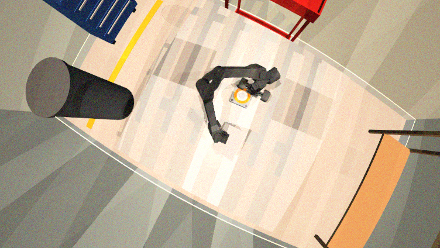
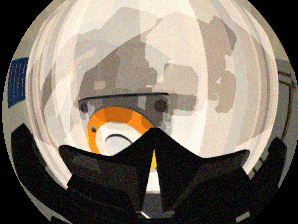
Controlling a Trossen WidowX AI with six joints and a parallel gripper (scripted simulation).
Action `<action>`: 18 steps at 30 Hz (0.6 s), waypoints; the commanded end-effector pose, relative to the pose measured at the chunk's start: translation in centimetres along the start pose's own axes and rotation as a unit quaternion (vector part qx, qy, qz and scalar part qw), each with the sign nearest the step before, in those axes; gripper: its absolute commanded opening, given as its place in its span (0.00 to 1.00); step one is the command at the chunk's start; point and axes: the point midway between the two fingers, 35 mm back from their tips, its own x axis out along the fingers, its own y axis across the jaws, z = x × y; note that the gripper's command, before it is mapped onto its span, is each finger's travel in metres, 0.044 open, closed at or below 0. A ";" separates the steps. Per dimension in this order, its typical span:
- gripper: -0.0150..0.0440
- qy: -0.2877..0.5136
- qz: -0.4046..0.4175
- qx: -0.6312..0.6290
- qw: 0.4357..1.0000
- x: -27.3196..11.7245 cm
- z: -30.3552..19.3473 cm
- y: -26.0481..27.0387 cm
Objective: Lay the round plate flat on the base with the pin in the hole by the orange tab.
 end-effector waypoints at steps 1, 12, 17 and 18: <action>0.25 0.005 -0.001 0.000 1.000 0.1 -0.7 -0.4; 0.25 0.006 -0.002 0.000 1.000 0.0 -1.4 -0.8; 0.25 0.006 -0.002 0.000 1.000 0.1 -1.7 -0.9; 0.25 0.006 -0.002 0.000 1.000 0.2 -1.7 -0.9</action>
